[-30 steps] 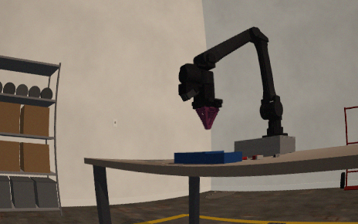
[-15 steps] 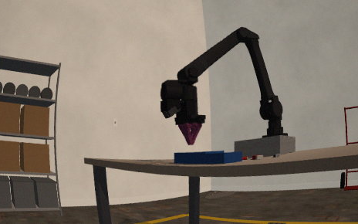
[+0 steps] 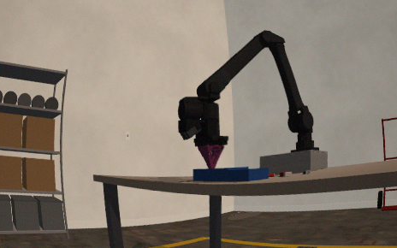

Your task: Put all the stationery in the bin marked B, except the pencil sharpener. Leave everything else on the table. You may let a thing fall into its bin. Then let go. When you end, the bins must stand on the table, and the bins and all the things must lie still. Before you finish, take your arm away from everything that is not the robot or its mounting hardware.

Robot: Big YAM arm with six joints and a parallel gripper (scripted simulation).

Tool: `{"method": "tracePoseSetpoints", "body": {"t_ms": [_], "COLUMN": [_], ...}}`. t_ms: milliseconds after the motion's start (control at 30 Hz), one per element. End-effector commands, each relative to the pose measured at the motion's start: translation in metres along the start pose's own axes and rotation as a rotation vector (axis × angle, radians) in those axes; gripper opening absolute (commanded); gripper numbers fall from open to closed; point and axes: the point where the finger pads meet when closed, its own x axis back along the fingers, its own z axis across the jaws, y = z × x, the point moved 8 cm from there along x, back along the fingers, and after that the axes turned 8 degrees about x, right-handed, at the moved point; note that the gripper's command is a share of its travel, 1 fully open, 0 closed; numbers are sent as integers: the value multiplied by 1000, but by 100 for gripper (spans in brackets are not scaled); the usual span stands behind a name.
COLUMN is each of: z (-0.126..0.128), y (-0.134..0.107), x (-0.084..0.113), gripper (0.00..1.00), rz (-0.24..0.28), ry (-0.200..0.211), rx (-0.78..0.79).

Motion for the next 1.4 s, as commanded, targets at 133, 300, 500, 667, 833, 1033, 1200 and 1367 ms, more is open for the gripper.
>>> {"method": "tracePoseSetpoints", "body": {"t_ms": [133,300,500,667,833,1033,1200,1367], "z": [-7,-10,-6,-6,-6,-6,-6,-7], "y": [3,13,14,14,13,13,13,13], "x": [-15,0,-7,-7,-8,-8,-8,-8], "gripper": [8,8,8,8,8,8,8,8], "rz": [-21,-74,-50,-50,-50,-50,-50,-50], "ry": [-5,-23,-16,-16,-16,-16,-16,-16], "rx": [2,2,1,1,1,1,1,1]}}
